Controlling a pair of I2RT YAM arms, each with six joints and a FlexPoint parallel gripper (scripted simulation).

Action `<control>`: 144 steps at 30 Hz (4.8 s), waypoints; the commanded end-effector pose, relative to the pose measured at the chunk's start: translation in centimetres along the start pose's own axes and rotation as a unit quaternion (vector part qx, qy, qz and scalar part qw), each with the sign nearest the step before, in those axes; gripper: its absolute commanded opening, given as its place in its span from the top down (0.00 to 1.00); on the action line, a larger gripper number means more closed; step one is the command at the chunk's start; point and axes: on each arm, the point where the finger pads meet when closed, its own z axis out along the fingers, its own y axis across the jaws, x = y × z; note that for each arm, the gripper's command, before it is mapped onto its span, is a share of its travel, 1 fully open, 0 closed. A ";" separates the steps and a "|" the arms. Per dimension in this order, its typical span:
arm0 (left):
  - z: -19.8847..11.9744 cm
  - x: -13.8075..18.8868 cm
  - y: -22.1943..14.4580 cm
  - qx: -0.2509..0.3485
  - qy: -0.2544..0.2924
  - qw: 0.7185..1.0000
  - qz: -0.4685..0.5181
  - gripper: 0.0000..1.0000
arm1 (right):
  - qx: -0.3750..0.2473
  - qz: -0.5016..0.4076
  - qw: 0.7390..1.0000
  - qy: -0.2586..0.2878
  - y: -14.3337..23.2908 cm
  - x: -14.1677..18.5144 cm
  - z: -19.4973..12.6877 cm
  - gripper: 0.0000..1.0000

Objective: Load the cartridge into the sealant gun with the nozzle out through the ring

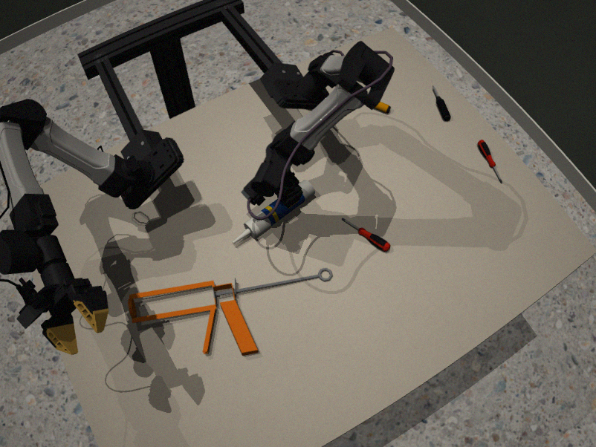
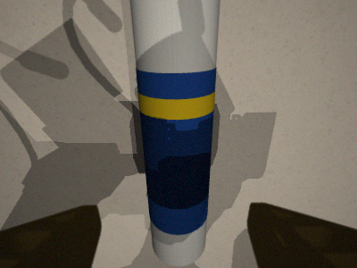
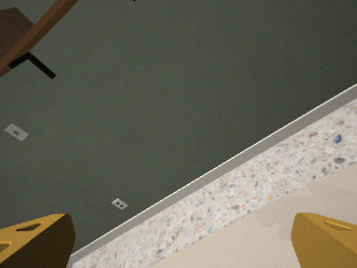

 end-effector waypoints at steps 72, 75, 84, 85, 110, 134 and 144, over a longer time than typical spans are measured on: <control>-6.7 -2.5 11.7 0.006 -0.181 0.948 -0.262 0.32 | -0.086 -0.114 0.963 0.230 9.9 16.3 7.2 0.26; -7.8 -2.4 13.5 -0.001 -0.201 0.937 -0.287 0.32 | -0.096 -0.127 0.955 0.250 11.1 18.1 7.5 0.26; -10.3 -1.2 17.5 -0.008 -0.252 0.900 -0.354 0.32 | -0.129 -0.180 0.923 0.316 14.5 24.2 7.3 0.26; -10.6 -1.0 17.9 -0.009 -0.257 0.896 -0.361 0.32 | -0.133 -0.186 0.919 0.322 14.8 24.8 7.2 0.26; -17.2 4.9 26.4 -0.042 -0.366 0.790 -0.491 0.32 | -0.207 -0.323 0.813 0.439 21.3 38.3 3.3 0.26; -25.4 15.3 33.0 -0.101 -0.477 0.642 -0.591 0.32 | -0.279 -0.493 0.635 0.525 23.9 51.7 -5.7 0.26; -28.7 20.0 34.3 -0.129 -0.513 0.585 -0.615 0.32 | -0.298 -0.553 0.561 0.540 23.6 56.0 -9.3 0.26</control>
